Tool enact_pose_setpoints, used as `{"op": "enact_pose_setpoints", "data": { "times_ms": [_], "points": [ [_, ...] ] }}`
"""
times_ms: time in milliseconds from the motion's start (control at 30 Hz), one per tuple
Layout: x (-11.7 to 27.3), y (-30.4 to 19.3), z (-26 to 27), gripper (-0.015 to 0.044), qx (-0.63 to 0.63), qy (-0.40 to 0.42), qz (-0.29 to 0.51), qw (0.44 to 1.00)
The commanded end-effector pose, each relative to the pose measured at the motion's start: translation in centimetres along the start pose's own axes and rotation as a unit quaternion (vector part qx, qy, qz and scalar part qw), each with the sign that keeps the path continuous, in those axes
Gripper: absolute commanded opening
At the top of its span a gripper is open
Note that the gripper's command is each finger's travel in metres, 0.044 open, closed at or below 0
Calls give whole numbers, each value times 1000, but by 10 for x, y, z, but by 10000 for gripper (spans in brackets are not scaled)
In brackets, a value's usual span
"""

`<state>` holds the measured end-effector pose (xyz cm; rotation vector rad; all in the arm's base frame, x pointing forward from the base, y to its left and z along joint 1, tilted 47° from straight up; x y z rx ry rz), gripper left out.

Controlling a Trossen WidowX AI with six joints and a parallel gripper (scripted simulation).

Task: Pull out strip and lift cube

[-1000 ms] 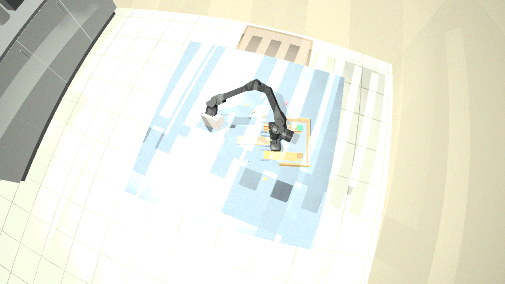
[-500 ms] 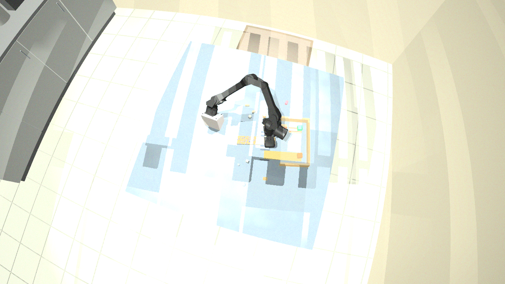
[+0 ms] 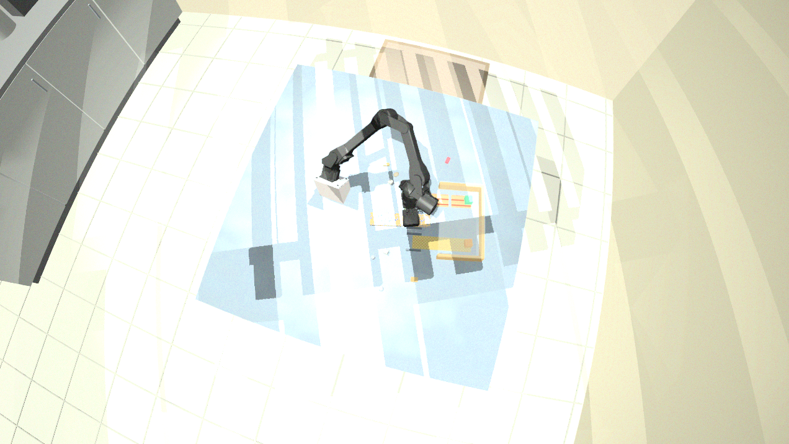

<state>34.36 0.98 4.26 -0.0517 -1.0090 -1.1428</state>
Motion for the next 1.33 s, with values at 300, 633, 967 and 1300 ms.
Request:
{"op": "enact_pose_setpoints", "data": {
  "times_ms": [300,633,967,1300],
  "points": [
    [-1,-35,22,0,0,0,1,1000],
    [35,-35,22,0,0,0,1,1000],
    [35,-35,22,0,0,0,1,1000],
    [35,-35,22,0,0,0,1,1000]
  ]
}}
Point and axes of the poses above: the point midway between the two fingers, 35 mm back from their tips, its own x axis back along the fingers, its own z axis across the jaws, y = z × x, the point moved 8 cm from there along x, back along the fingers, and after that the axes turned 11 degrees about x, right-handed, at the moved point
